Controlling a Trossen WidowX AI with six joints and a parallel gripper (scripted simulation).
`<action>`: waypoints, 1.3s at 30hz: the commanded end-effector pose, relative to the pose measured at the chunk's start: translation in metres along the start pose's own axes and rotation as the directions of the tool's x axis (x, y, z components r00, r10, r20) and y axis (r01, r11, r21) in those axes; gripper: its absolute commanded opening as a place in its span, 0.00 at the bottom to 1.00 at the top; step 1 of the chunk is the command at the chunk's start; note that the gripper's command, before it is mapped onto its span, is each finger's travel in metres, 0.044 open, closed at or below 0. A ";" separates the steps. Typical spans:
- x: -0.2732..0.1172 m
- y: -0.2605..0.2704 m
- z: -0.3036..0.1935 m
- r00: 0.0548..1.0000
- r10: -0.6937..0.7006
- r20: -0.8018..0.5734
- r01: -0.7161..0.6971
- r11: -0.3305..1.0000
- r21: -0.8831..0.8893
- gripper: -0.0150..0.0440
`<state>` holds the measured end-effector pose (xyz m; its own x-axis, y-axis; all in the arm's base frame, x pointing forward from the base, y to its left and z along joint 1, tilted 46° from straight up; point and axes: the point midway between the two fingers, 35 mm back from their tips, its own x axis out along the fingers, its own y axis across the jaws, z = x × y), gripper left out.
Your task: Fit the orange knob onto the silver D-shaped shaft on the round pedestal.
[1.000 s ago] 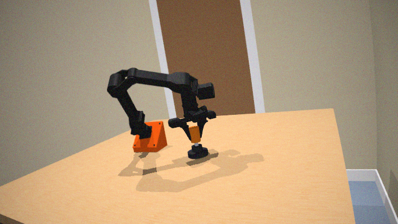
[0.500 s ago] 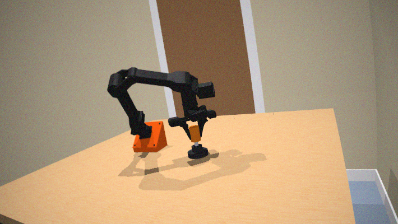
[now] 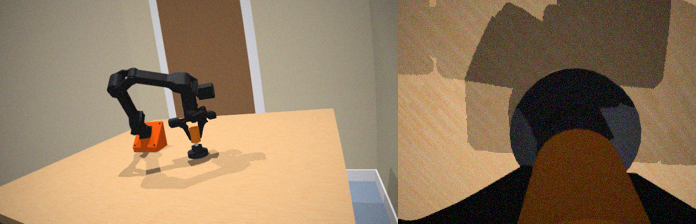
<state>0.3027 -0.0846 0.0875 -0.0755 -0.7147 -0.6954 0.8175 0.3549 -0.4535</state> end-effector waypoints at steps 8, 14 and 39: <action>0.001 0.000 0.002 1.000 -0.001 0.006 0.001 1.000 -0.017 0.25; 0.001 0.000 0.002 1.000 -0.001 0.006 0.001 1.000 -0.017 0.25; -0.005 0.000 0.002 1.000 -0.001 0.006 0.001 1.000 -0.003 0.25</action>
<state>0.3025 -0.0852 0.0878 -0.0777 -0.7147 -0.6951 0.8094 0.3618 -0.4625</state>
